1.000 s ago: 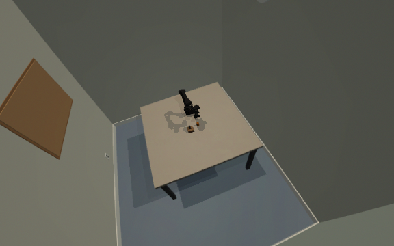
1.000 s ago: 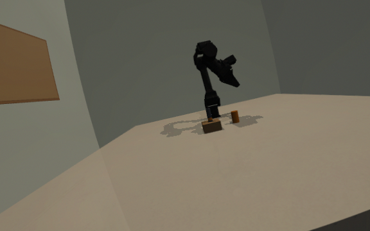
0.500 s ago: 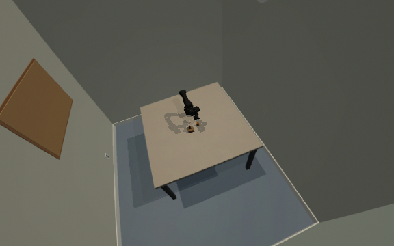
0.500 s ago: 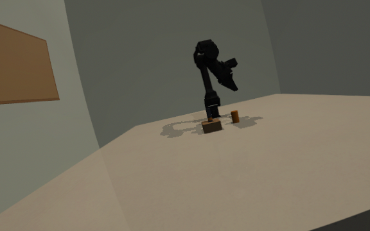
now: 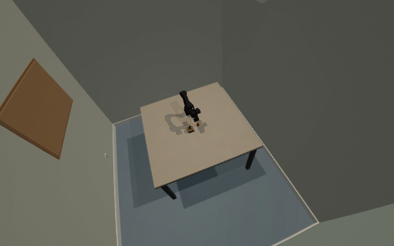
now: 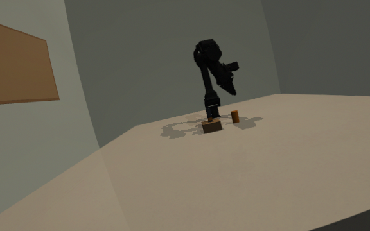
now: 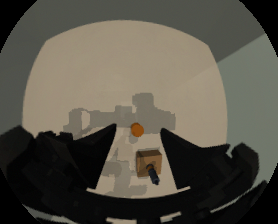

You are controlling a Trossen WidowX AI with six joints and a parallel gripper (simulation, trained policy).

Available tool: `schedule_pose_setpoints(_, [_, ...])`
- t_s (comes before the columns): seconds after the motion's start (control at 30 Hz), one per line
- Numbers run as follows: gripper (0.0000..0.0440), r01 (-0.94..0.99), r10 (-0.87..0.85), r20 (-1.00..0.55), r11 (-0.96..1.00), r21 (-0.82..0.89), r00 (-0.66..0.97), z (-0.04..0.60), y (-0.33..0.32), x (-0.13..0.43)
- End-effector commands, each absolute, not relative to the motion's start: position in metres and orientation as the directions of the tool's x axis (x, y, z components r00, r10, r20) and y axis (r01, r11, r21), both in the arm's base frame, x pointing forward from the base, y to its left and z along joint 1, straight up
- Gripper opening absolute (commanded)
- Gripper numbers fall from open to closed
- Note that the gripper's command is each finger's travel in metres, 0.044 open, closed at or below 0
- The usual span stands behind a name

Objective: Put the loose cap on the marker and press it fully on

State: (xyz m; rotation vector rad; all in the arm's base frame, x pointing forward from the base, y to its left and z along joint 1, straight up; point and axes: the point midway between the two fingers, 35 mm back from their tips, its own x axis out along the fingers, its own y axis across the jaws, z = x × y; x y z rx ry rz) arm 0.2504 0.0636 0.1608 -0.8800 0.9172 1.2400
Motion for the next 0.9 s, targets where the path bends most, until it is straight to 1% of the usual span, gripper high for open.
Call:
schedule_pose_setpoints(0.0, [0.0316, -0.993, 0.350, -0.933, 0.103, -0.049, 0.082, 0.158, 0.061, 0.254])
schedule_pose_setpoints(0.87, [0.0312, -1.000, 0.182, -0.983, -0.009, 0.008, -0.009, 0.129, 0.051, 0.268])
